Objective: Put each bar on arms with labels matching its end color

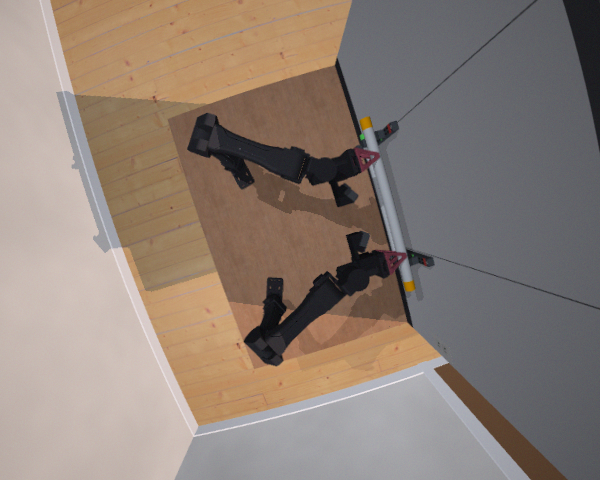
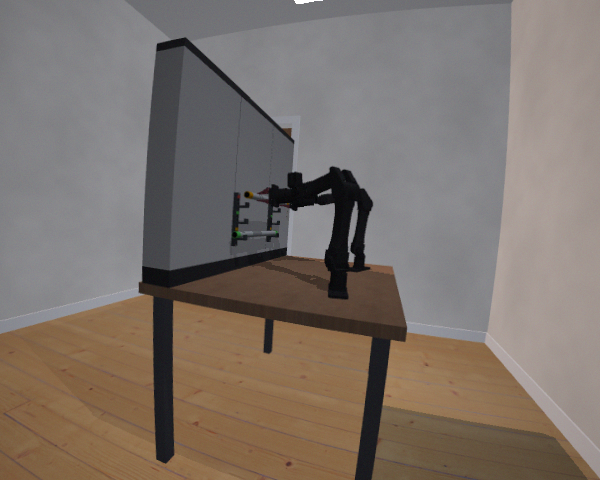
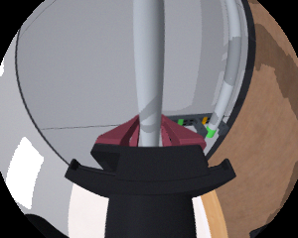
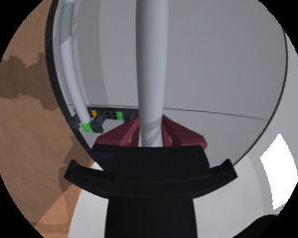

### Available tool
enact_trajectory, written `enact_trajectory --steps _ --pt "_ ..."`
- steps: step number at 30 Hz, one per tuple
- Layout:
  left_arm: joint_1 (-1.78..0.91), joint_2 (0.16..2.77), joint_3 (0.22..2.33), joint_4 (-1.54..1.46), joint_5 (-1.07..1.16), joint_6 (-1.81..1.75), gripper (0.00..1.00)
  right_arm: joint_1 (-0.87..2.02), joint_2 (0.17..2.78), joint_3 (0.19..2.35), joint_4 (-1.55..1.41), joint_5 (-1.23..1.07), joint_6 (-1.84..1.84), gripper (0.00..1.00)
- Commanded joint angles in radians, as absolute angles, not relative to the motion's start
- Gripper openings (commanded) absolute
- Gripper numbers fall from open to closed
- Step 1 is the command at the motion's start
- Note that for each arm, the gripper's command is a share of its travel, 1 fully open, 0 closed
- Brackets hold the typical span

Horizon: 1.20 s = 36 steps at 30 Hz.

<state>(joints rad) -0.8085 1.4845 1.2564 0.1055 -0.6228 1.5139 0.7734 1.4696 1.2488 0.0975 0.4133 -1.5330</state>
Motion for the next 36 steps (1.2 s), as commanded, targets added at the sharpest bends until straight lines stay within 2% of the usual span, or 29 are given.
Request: enact_trajectory --steps 1,36 --pt "-0.816 1.445 1.299 0.148 -0.631 1.572 0.0 0.779 1.43 1.292 0.141 0.417 -1.57 0.0" --pt "-0.816 1.445 1.249 0.194 -0.632 1.57 0.0 0.779 1.429 1.244 0.185 0.417 -1.569 0.0"
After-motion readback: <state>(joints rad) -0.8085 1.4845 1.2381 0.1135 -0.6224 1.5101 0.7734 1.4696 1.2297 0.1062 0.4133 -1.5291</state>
